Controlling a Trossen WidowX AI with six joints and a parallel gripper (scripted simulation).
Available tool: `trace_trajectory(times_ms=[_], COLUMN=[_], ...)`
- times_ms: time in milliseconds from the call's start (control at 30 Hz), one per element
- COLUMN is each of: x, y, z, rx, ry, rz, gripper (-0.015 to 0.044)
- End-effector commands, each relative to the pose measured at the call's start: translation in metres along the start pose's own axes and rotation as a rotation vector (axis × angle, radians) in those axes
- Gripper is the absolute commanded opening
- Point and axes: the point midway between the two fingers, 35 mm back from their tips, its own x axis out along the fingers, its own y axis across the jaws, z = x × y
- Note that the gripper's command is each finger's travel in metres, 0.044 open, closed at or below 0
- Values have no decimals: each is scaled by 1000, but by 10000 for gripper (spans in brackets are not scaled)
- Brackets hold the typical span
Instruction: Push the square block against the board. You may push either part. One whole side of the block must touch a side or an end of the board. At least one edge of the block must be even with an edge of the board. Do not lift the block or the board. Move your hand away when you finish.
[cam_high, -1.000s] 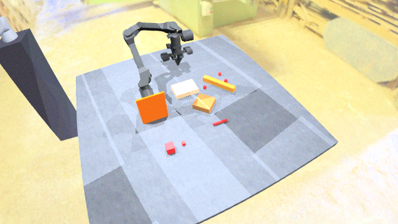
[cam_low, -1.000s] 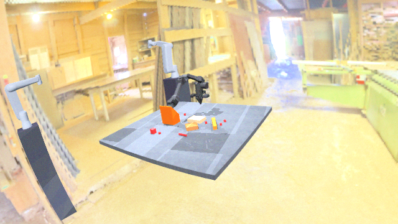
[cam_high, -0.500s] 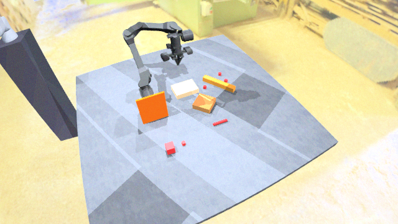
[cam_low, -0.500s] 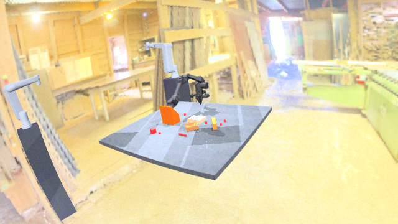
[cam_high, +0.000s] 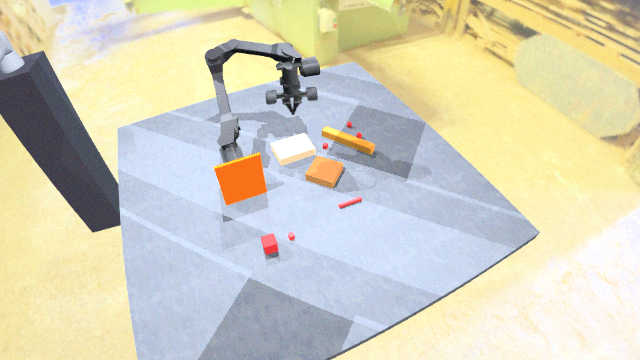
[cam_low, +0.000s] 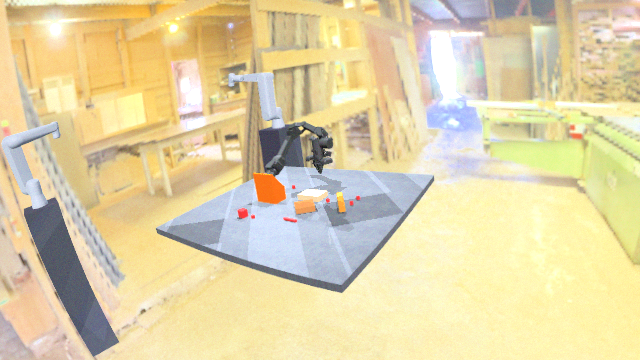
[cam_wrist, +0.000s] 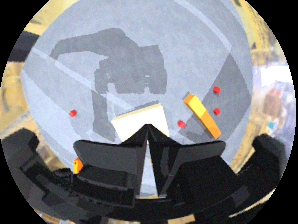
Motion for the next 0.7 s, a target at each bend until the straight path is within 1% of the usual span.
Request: trace_trajectory(times_ms=[0, 667], x=[0, 12], y=[-14, -85], z=[-9, -83], rx=[109, 775], ry=[8, 14], rz=[-10, -26], gripper=[0, 0])
